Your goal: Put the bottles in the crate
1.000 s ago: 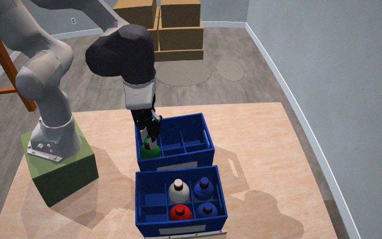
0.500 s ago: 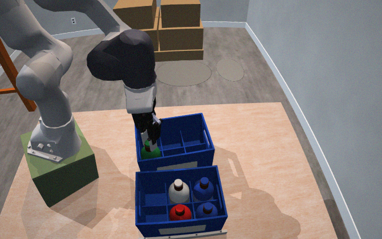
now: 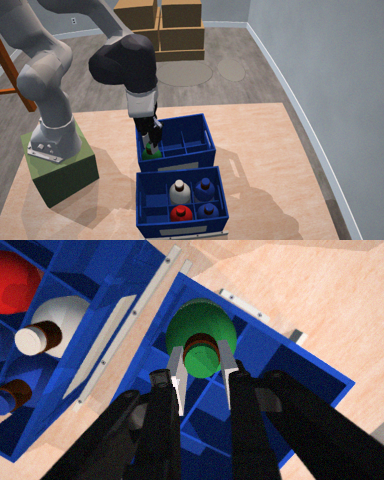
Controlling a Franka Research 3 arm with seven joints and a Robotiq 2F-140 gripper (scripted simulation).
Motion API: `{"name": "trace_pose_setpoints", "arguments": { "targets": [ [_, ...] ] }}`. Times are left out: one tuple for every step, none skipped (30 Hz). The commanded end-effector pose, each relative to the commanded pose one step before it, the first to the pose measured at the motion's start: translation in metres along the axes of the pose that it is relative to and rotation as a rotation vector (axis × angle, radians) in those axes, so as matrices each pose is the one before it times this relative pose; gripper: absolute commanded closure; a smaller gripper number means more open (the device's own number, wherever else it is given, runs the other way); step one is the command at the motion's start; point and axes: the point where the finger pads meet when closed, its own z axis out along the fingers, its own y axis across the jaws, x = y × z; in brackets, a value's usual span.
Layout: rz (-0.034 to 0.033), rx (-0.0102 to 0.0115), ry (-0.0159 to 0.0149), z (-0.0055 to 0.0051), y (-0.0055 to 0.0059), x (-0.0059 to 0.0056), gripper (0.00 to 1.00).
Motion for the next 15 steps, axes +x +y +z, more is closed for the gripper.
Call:
{"name": "trace_pose_setpoints", "arguments": {
  "targets": [
    [-0.00346,0.01465,-0.01182,0.00134,-0.00547,-0.00334,1.00],
    [0.00000,0.00000,0.00000,0.00100,-0.00001,0.00001,1.00],
    [0.00000,0.00000,0.00000,0.00000,0.00000,0.00000,1.00],
    [0.00000,0.00000,0.00000,0.00000,0.00000,0.00000,1.00],
    [0.00000,0.00000,0.00000,0.00100,-0.00001,0.00001,1.00],
    [0.00000,0.00000,0.00000,0.00000,0.00000,0.00000,1.00],
    [0.00000,0.00000,0.00000,0.00000,0.00000,0.00000,1.00],
    [0.00000,0.00000,0.00000,0.00000,-0.00001,0.00001,1.00],
    [0.00000,0.00000,0.00000,0.00000,0.00000,0.00000,1.00],
    [0.00000,0.00000,0.00000,0.00000,0.00001,-0.00001,1.00],
    [0.00000,0.00000,0.00000,0.00000,0.00001,-0.00001,1.00],
    [0.00000,0.00000,0.00000,0.00000,0.00002,0.00000,1.00],
    [0.00000,0.00000,0.00000,0.00000,0.00003,0.00002,1.00],
    [0.00000,0.00000,0.00000,0.00000,0.00005,0.00002,1.00],
    [0.00000,0.00000,0.00000,0.00000,0.00006,0.00002,1.00]
  ]
}}
